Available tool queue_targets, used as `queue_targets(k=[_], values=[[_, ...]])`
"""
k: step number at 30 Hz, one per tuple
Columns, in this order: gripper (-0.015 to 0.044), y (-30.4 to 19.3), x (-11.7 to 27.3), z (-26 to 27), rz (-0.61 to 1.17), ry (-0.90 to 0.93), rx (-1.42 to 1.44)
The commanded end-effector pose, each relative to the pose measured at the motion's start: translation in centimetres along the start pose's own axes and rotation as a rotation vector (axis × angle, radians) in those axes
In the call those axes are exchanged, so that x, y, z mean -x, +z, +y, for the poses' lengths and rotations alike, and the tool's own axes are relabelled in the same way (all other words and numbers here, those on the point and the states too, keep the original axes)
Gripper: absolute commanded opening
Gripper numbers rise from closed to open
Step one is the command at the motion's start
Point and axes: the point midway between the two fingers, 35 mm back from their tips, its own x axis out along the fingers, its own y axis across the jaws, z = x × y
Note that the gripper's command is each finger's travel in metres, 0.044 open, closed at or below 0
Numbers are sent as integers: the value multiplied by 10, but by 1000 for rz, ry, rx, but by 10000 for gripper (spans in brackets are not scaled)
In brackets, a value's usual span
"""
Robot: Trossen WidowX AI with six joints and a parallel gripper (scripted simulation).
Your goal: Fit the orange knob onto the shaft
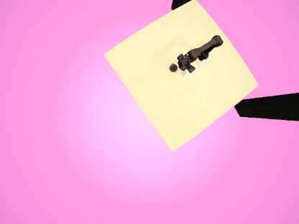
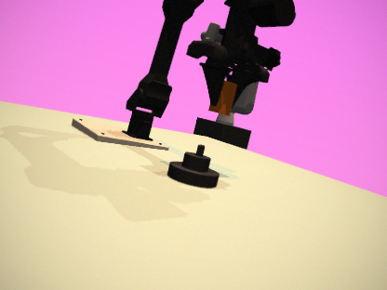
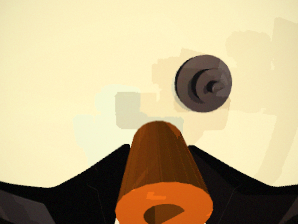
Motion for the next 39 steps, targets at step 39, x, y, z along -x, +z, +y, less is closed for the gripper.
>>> queue_targets(k=[39], values=[[0,38,-56,-72,-4,-5,16]])
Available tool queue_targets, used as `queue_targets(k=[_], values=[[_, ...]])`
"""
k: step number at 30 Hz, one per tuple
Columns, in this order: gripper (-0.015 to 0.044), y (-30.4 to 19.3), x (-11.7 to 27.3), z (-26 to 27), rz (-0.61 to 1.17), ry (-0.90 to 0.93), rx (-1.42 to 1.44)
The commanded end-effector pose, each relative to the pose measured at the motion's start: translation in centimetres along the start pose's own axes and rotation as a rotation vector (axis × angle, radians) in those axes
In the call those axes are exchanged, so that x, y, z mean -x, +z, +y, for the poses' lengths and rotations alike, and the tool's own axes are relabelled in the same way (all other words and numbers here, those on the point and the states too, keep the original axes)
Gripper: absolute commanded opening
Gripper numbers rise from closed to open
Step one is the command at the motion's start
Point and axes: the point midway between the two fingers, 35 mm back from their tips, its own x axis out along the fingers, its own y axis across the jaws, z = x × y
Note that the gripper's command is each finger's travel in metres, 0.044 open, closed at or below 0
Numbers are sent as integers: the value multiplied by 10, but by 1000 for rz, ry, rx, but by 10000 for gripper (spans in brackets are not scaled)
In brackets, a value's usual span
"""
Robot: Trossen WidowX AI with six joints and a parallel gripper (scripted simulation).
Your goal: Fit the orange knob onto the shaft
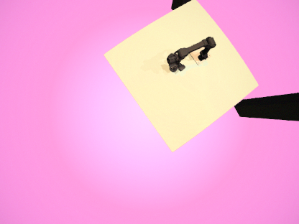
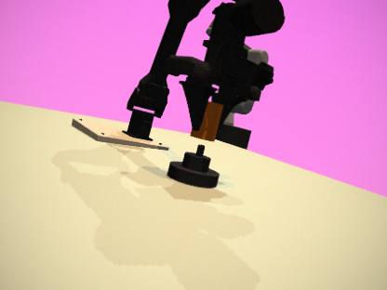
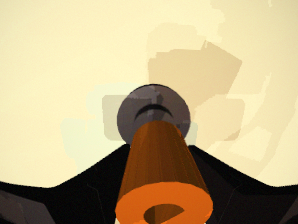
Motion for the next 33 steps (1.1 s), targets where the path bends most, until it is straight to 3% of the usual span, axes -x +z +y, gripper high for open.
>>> queue_targets(k=[1,33], values=[[0,-1,-11,1,10,11,2],[0,-1,-12,2,10,11,0]])
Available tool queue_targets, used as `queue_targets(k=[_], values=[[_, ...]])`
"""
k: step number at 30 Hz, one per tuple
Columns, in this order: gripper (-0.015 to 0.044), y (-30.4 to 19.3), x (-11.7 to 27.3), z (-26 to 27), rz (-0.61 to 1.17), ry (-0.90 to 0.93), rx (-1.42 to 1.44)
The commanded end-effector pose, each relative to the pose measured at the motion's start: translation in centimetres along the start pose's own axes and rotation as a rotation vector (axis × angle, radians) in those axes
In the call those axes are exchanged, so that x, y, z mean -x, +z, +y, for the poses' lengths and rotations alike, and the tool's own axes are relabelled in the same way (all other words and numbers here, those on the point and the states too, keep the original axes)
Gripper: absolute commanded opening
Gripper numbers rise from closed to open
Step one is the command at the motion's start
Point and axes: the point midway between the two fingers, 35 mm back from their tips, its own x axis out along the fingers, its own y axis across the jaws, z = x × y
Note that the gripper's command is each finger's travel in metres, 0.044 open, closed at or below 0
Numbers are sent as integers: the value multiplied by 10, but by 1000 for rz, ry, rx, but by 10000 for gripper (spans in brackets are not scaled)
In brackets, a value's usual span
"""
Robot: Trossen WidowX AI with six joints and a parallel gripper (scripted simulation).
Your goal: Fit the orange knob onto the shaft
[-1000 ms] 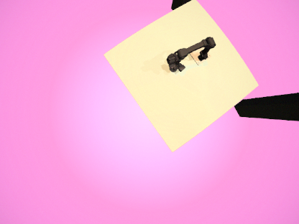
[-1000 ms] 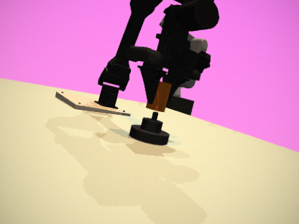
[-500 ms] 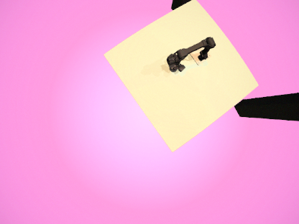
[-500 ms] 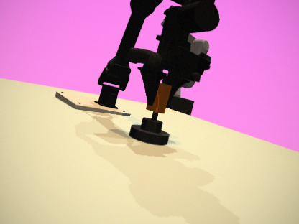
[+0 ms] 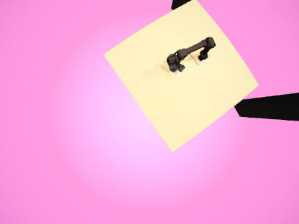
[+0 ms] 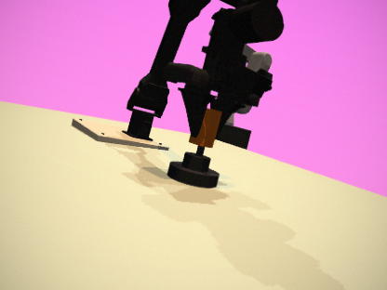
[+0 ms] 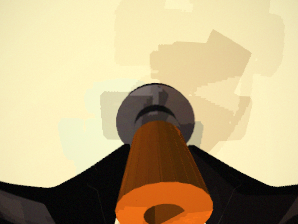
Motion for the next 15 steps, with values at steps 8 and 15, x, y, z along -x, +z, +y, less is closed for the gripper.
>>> queue_targets(k=[8,15], values=[[0,1,4,1,-1,6,25],[0,3,3,1,-2,6,209]])
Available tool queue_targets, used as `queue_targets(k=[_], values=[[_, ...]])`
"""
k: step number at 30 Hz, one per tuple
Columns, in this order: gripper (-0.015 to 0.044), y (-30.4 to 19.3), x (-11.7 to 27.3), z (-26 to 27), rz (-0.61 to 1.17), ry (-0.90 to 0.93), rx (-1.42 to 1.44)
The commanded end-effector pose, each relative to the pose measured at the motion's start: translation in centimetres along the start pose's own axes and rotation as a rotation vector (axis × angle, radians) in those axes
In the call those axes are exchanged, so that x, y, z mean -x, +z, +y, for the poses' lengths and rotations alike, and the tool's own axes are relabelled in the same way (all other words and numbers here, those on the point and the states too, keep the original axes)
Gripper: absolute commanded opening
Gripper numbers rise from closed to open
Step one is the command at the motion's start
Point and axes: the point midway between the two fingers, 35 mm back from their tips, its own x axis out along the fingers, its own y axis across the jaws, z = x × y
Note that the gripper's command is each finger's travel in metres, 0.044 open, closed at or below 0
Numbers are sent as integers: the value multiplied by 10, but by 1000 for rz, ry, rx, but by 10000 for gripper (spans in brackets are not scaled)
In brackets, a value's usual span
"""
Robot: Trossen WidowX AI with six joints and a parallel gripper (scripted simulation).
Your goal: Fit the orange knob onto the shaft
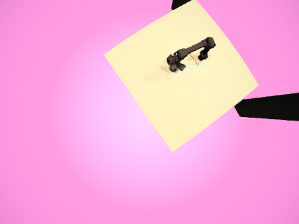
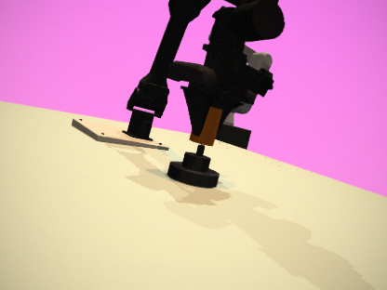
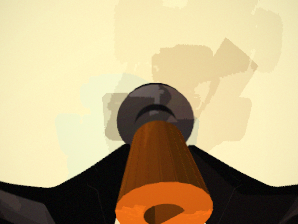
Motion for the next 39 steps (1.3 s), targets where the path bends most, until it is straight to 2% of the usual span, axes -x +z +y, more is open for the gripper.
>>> queue_targets(k=[1,39], values=[[0,2,-1,1,-5,4,63],[0,1,-1,0,-4,4,63]])
